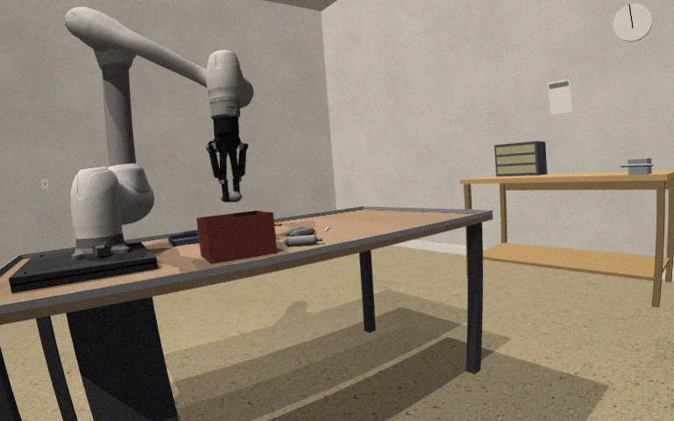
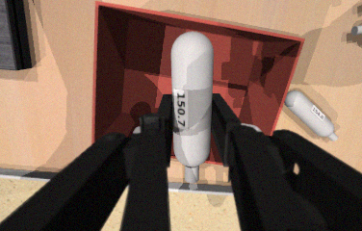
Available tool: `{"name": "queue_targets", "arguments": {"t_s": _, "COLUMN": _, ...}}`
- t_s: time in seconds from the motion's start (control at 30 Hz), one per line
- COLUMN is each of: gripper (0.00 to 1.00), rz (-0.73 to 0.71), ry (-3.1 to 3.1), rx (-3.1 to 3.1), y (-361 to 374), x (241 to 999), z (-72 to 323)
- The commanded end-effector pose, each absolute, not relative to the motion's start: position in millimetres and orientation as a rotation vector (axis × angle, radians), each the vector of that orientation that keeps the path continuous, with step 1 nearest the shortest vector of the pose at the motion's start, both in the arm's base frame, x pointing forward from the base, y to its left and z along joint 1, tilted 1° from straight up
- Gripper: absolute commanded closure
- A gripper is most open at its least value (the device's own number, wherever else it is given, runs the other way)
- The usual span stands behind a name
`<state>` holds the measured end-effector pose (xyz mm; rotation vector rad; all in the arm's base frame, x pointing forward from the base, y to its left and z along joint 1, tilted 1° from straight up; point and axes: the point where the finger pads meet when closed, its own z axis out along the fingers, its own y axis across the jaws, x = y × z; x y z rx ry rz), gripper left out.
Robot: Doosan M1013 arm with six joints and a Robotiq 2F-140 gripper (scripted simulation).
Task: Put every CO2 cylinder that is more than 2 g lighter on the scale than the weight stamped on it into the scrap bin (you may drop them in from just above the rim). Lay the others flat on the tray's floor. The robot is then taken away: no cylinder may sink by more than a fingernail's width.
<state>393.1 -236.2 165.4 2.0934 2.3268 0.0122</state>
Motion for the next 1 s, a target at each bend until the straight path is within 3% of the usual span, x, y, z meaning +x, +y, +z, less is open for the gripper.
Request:
{"name": "queue_targets", "arguments": {"t_s": 0.0, "gripper": 0.9, "rz": 0.013, "ry": 2.326, "rx": 2.093, "y": -236, "x": 394, "z": 161}}
{"name": "queue_targets", "arguments": {"t_s": 0.97, "gripper": 0.9, "rz": 0.013, "ry": 2.326, "rx": 2.093, "y": -236, "x": 394, "z": 136}}
